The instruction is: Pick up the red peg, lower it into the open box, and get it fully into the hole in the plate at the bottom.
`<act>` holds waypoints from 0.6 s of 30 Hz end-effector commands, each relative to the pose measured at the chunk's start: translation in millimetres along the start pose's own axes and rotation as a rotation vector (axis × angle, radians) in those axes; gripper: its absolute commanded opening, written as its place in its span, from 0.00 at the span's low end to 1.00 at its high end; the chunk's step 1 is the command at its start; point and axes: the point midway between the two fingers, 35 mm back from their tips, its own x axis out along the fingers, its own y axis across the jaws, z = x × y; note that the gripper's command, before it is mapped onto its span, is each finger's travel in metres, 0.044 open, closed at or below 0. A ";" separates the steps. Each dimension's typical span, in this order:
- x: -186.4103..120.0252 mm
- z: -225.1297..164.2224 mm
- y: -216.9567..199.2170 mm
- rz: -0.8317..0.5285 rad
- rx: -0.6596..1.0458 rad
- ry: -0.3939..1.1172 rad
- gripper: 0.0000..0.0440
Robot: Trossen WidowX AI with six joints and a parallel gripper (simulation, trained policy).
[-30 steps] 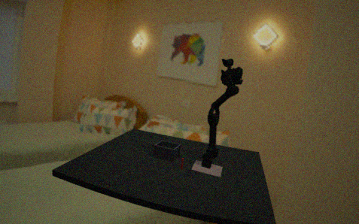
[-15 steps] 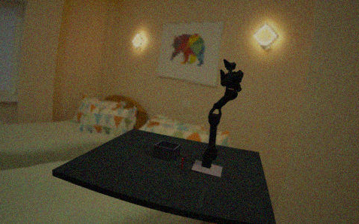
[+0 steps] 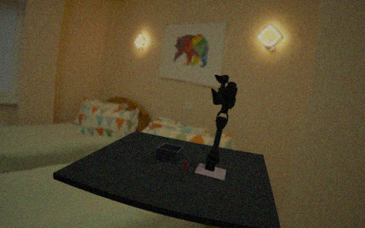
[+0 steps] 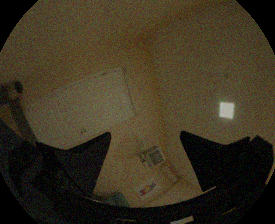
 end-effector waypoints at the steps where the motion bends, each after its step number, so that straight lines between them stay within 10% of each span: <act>1: 4.0 -19.3 26.8 0.062 0.031 0.025 1.00; 18: -14.1 -147.7 153.9 0.374 0.400 0.382 1.00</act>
